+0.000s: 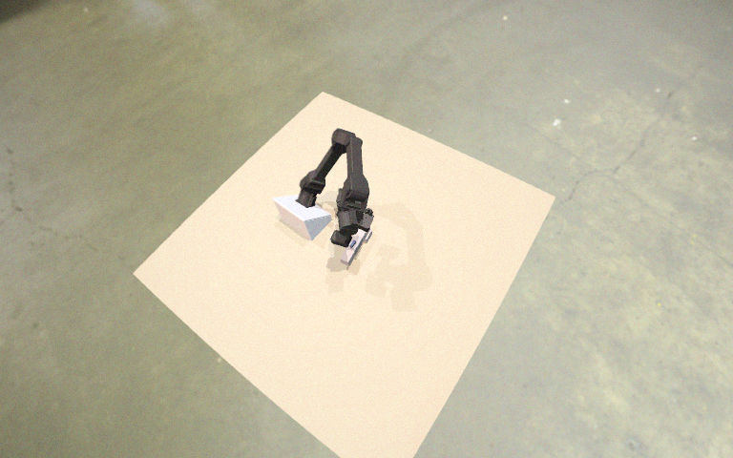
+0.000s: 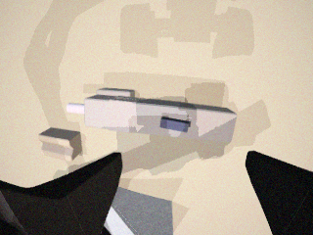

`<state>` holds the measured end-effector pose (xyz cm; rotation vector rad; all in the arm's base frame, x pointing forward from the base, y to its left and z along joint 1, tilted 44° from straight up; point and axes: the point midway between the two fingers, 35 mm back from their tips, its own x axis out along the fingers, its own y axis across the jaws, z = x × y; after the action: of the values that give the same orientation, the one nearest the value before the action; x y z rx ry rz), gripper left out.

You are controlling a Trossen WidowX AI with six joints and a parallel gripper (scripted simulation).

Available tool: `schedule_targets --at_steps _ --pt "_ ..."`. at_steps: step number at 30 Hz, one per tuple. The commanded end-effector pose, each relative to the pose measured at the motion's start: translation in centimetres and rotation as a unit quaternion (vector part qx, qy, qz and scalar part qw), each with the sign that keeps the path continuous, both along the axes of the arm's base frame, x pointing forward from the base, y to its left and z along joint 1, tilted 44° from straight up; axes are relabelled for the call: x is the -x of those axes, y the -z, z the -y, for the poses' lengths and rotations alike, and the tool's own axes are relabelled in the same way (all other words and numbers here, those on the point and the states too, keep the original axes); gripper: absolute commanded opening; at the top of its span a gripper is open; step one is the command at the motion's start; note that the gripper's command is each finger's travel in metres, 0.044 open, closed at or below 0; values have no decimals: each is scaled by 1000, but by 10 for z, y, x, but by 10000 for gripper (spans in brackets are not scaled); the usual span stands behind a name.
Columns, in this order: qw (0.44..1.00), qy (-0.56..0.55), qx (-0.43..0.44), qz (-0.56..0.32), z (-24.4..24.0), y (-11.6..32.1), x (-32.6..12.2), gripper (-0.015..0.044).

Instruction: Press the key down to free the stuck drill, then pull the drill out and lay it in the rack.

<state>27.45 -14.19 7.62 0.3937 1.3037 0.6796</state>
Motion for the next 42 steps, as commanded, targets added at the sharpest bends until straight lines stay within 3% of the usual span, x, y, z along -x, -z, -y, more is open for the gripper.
schedule_targets --at_steps 1,6,11,42 --pt "982 -144 25 123 -52 -12 -10 440" --pt "869 -370 52 323 -131 -23 -3 440" --pt "747 -495 59 441 -178 -26 14 440" --pt "743 -497 59 443 -185 -14 12 440"
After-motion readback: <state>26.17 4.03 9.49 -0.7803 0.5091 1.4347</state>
